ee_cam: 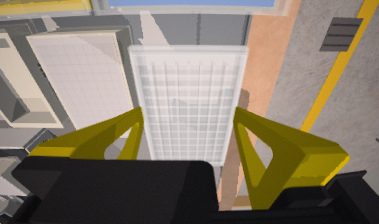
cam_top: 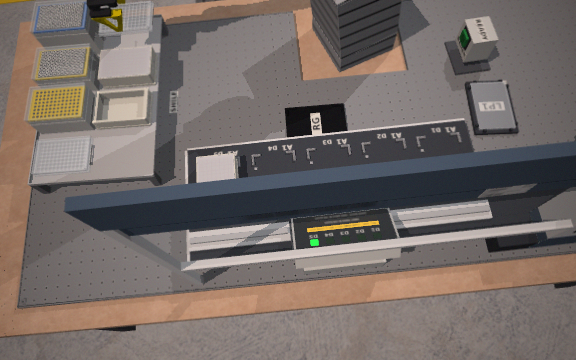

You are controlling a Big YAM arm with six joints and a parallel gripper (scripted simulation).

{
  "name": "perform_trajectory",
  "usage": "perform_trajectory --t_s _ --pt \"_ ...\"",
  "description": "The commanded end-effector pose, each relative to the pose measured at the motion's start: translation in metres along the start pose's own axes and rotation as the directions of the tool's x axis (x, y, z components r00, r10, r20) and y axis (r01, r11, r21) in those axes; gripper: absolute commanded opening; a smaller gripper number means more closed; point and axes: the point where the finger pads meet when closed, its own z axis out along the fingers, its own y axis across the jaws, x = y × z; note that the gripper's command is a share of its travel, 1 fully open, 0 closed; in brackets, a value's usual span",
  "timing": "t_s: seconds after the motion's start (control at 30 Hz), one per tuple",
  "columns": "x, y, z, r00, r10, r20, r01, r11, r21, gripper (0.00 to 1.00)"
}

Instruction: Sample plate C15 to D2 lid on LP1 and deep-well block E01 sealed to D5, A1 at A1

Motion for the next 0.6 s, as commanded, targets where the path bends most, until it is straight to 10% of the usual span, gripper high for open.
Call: perform_trajectory --t_s 0.0,0.57 --pt "-0.023 -0.008 -0.038 0.998 0.001 0.069 -0.002 1.0 0.005 0.0" --pt "-0.029 -0.008 -0.068 0.996 0.001 0.086 -0.001 1.0 0.005 0.0"
